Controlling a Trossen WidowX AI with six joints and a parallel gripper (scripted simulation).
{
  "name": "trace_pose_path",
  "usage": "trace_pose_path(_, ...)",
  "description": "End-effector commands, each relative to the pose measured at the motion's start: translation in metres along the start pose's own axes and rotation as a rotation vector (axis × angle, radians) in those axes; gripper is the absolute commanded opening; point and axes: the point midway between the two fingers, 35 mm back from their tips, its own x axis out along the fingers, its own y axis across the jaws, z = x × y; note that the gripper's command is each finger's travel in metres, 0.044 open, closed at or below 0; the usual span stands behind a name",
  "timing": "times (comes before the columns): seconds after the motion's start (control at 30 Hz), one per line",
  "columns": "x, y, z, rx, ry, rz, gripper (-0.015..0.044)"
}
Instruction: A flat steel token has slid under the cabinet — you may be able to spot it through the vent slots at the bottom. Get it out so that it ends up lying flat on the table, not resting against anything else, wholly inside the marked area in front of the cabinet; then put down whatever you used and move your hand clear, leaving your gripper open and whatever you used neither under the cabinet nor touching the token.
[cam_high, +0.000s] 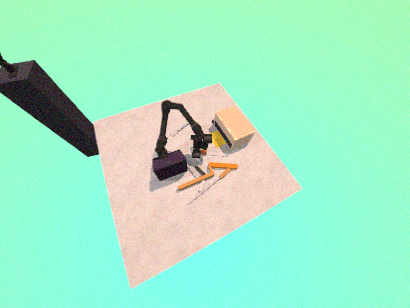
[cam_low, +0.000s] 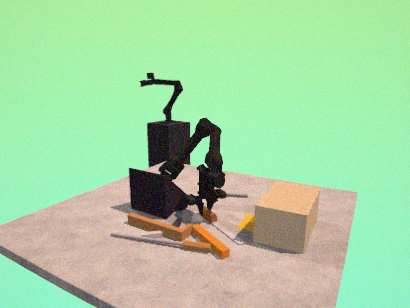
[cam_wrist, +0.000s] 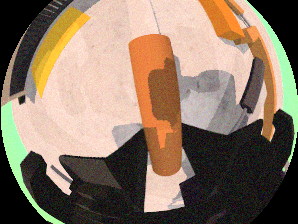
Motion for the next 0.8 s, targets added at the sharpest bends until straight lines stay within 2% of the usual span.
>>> trace_pose_path(0.0, -0.001, -0.007, 0.003, 0.004, -0.004, -0.003, 0.0)
trace_pose_path(0.77, -0.001, -0.037, 0.009, 0.004, -0.005, -0.004, 0.0)
